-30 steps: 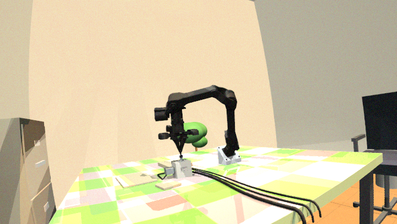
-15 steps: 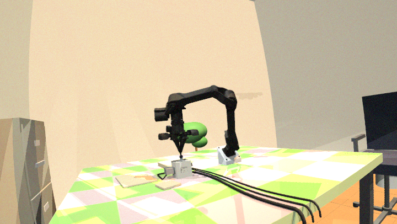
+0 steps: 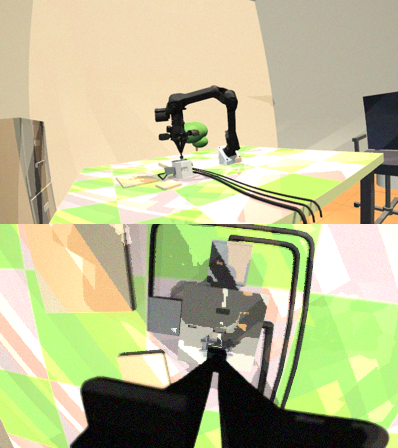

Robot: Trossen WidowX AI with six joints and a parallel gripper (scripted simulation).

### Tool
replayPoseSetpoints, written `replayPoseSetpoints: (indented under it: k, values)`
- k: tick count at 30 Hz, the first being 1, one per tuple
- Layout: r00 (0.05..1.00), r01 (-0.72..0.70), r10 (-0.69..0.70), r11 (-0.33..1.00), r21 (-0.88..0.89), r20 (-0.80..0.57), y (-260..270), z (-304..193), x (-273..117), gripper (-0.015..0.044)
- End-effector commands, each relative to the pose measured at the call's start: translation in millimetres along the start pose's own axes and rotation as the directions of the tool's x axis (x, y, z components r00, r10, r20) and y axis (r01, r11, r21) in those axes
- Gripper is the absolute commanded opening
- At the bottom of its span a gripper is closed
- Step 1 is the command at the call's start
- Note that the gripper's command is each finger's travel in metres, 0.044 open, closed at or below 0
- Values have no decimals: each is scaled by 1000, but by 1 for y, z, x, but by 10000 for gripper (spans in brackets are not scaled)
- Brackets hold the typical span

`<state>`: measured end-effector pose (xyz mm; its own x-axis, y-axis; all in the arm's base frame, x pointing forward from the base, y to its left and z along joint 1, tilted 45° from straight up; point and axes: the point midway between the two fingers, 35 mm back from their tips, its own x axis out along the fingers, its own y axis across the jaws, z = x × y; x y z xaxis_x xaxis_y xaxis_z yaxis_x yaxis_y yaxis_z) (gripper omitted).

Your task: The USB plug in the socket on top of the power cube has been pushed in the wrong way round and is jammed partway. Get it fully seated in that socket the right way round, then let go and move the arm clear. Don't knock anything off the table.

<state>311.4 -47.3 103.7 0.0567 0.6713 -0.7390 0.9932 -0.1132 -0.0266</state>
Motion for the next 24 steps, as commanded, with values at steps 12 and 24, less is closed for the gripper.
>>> replayPoseSetpoints:
  k: [12, 24]
  values:
    - [1000, 0, 0, 1000, 4, 0, 0, 0, 2, 0]
    - [1000, 0, 0, 1000, 4, 0, 0, 0, 4, 0]
